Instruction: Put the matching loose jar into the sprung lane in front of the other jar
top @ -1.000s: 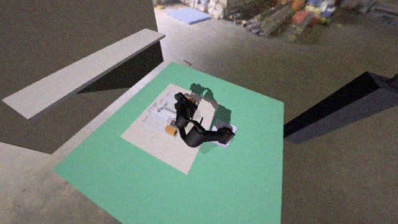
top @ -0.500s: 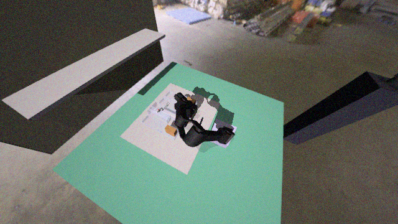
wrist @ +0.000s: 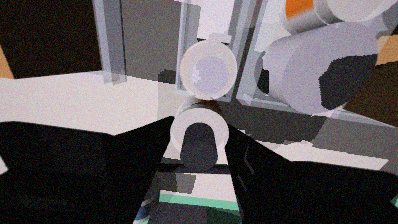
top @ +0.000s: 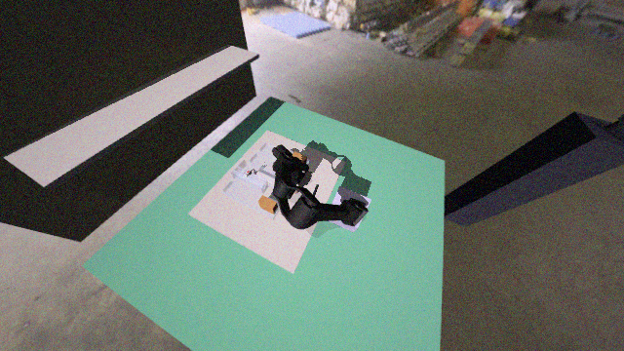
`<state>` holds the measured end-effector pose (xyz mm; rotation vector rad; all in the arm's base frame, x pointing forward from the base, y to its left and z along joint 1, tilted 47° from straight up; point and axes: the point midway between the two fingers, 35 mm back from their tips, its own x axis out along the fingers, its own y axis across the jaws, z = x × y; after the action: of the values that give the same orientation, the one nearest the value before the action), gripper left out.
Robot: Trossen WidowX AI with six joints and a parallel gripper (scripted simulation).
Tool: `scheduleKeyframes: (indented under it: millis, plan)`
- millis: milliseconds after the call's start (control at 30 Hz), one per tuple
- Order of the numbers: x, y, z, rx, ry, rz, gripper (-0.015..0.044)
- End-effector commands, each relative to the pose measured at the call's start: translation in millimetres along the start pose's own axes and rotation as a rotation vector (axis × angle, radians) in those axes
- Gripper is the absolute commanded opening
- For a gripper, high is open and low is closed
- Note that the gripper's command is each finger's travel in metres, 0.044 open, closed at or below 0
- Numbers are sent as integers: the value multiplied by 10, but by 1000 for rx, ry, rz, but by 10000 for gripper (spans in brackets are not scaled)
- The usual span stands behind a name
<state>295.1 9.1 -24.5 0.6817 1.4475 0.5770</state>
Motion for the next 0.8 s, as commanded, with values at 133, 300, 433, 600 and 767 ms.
scheduleKeyframes:
  millis: [133,300,433,600,767]
  plan:
    - [-5,-2,71,-3,-8,1,0]
    - [-4,-2,91,-3,-8,1,0]
    - [-4,-2,108,-3,-9,1,0]
    - [-3,-3,128,-3,-9,1,0]
    - [-3,-3,149,-3,-9,1,0]
